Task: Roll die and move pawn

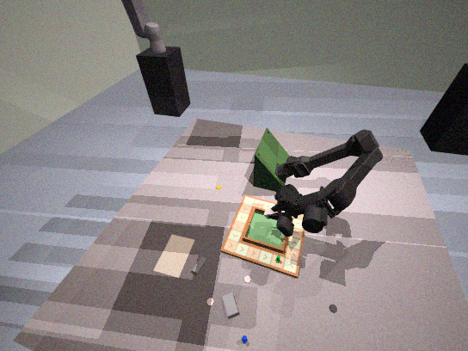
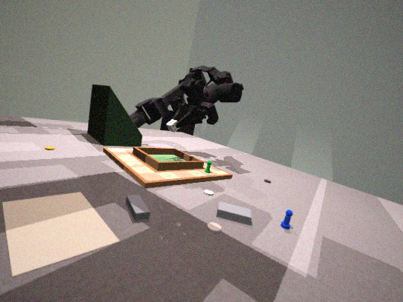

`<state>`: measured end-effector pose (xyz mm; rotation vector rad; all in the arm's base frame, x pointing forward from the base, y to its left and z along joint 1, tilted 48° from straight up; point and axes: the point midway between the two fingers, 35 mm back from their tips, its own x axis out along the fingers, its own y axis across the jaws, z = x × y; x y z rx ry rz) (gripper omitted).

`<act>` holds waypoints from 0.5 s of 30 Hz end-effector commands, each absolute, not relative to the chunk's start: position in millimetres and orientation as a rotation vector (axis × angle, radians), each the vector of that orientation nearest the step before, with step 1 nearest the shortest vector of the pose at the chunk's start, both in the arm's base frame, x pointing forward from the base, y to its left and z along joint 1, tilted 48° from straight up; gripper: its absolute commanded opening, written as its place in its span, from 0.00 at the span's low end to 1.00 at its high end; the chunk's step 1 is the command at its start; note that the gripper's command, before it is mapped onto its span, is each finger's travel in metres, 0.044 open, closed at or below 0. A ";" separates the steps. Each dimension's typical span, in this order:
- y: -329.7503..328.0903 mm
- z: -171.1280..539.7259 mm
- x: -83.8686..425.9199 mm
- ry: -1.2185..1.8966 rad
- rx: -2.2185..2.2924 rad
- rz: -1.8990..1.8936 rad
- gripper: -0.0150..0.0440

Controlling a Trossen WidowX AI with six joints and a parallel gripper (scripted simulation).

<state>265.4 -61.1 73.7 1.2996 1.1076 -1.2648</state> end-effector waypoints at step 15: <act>-62.8 75.5 265.8 1.106 1.300 -1.264 0.65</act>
